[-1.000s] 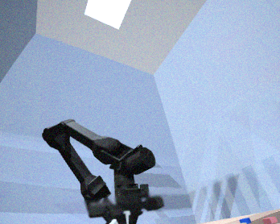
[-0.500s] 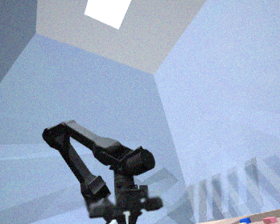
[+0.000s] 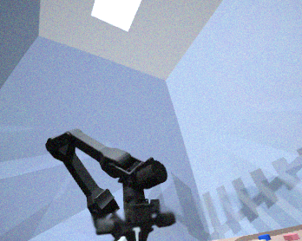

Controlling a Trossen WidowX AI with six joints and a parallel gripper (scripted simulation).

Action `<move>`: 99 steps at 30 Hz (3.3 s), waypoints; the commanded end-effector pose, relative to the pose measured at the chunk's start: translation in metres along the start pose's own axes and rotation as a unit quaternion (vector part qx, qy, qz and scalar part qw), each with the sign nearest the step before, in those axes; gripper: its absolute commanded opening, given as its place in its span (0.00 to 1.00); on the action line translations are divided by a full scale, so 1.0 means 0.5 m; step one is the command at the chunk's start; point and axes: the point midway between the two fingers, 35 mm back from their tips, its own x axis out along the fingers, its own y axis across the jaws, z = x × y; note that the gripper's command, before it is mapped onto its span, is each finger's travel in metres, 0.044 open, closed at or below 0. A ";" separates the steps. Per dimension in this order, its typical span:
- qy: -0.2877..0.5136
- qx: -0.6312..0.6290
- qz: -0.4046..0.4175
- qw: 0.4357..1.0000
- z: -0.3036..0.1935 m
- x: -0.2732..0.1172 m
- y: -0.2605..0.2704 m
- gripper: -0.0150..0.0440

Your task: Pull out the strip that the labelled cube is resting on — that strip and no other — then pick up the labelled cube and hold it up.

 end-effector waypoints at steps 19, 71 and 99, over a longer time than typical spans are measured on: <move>0.016 -0.012 0.001 1.000 0.025 -0.079 0.000 0.34; 0.012 -0.016 0.001 1.000 0.404 -0.115 -0.010 1.00; 0.012 -0.015 0.001 1.000 0.429 -0.042 -0.012 0.68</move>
